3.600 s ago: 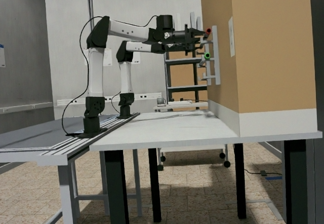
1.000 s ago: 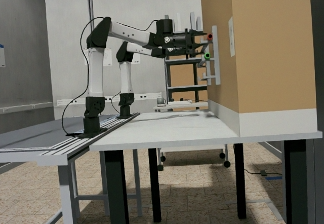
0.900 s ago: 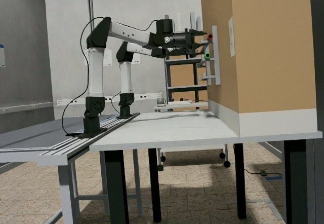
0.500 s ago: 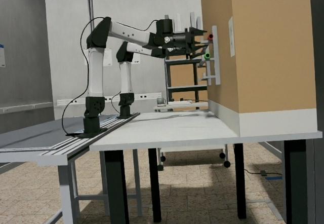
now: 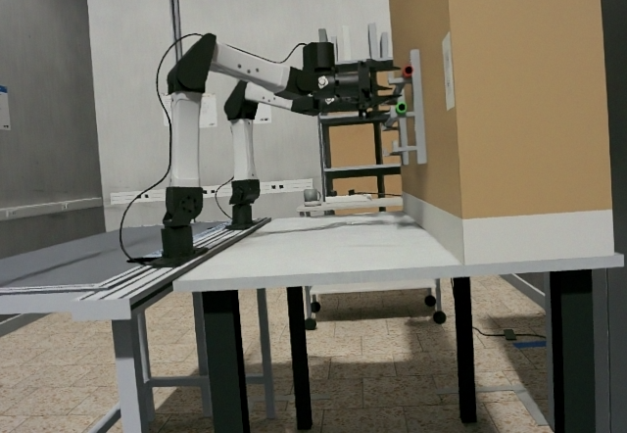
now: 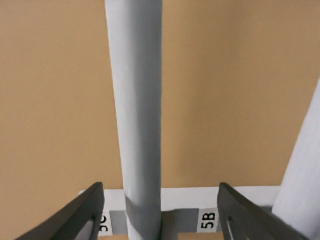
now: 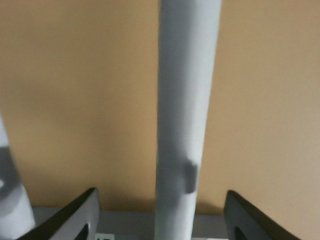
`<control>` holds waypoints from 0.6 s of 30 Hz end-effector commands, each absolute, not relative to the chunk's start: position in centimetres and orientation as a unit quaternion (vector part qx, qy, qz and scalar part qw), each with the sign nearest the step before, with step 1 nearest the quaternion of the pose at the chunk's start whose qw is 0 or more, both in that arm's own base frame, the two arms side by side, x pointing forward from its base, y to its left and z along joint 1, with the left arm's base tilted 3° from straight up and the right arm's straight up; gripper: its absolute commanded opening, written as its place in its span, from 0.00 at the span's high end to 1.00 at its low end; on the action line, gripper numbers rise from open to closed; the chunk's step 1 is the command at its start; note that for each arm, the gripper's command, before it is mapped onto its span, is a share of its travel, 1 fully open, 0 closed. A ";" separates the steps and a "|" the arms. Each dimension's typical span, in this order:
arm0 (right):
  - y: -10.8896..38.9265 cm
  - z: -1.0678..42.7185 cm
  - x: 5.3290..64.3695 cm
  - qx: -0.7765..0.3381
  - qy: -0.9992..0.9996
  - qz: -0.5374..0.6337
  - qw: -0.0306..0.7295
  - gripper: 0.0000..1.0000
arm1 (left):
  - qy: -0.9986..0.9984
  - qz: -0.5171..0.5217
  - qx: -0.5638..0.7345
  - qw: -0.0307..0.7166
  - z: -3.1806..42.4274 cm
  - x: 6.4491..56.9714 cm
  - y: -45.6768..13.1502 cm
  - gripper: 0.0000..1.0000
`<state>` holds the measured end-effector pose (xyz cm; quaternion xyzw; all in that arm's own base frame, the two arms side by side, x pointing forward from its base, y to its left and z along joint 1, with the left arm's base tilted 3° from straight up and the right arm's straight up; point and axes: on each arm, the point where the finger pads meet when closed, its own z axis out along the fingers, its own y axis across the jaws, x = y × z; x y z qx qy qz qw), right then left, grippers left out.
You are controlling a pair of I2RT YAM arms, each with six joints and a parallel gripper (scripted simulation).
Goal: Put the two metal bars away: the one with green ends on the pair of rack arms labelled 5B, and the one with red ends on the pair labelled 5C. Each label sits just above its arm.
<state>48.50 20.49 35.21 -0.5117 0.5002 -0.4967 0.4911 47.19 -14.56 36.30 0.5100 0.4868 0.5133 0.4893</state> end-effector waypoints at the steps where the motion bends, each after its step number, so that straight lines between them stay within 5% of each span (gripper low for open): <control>1: 20.5 36.2 47.3 -0.505 0.497 -0.498 0.500 0.36 | 0.480 0.517 0.501 0.501 37.5 45.9 -14.8 0.36; 18: 20.5 36.2 45.5 -0.505 0.497 -0.498 0.500 0.36 | 0.480 0.517 0.501 0.501 37.4 44.1 -14.8 0.36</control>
